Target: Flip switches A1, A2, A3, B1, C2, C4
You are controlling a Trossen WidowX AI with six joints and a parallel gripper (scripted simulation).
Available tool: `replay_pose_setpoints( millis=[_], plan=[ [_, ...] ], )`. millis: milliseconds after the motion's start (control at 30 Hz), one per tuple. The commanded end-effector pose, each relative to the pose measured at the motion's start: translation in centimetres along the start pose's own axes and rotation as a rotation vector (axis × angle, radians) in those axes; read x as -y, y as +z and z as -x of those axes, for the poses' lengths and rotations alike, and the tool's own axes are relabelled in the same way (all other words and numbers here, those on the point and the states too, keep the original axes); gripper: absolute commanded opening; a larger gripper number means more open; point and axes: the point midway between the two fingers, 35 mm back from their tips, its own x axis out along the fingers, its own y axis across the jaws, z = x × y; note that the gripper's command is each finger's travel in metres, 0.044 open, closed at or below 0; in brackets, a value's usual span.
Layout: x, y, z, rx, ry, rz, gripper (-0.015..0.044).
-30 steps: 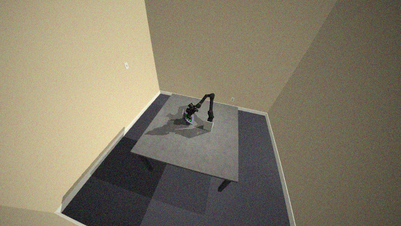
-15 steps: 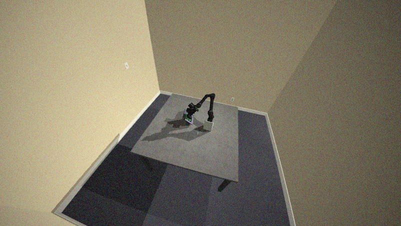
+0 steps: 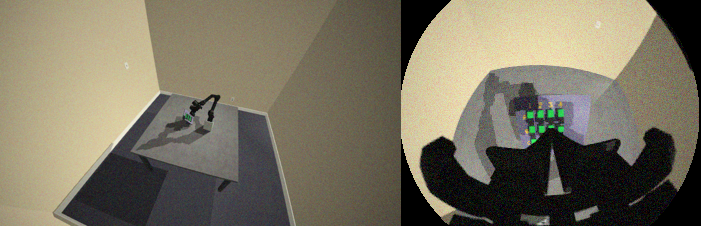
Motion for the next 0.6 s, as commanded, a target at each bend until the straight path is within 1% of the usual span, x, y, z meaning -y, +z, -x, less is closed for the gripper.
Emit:
replay_pose_setpoints(
  millis=[0, 67, 167, 567],
  plan=[
    [0.5, -0.9, 0.0, -0.004, 0.005, 0.014, 0.0000],
    [0.4, -0.9, -0.8, -0.001, 0.007, 0.010, 0.0000],
    [0.5, -1.0, -3.3, 0.021, 0.005, 0.013, 0.0000],
    [0.5, -1.0, -4.5, 0.023, 0.003, 0.014, 0.0000]
  ],
)
